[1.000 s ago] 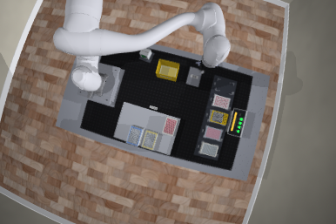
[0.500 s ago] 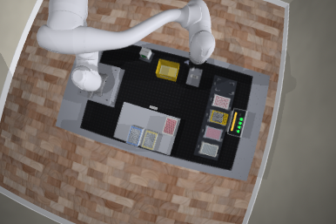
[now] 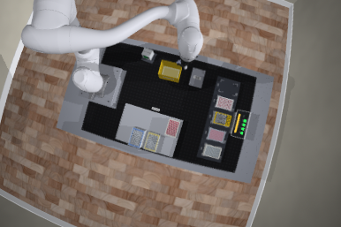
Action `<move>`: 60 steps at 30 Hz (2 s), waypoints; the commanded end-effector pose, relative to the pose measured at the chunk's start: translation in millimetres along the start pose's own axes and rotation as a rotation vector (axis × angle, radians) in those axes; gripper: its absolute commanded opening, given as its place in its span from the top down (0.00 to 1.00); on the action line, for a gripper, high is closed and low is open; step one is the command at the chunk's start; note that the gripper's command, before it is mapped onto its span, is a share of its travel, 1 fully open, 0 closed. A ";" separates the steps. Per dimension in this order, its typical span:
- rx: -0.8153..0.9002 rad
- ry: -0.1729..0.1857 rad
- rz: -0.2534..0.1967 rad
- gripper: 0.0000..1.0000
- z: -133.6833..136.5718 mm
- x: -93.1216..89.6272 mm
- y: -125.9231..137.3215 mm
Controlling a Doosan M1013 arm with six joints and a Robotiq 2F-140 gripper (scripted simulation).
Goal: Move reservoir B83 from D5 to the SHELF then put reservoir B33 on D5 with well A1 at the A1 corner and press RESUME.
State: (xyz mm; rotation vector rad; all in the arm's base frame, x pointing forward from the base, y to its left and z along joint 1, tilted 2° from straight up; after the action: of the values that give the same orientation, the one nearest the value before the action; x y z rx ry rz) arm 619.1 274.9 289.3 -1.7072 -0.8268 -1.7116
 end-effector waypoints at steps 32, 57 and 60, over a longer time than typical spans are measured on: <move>0.587 0.000 -0.011 1.00 -106.7 1.8 -114.0; 0.778 -0.001 -0.011 1.00 -185.1 0.7 -198.1; 0.778 -0.001 -0.011 1.00 -195.3 0.6 -209.1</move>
State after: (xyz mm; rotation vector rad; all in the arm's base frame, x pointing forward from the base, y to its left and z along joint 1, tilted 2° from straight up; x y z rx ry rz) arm 352.4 261.9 285.2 -1.1723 -1.2692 -1.1665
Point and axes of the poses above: the point where the finger pads meet when closed, its own x axis back along the fingers, its own z axis across the jaws, y = z × x, the point moved 5 cm from there along x, back along the fingers, and after that the axes turned 9 degrees about x, right-handed, at the moved point
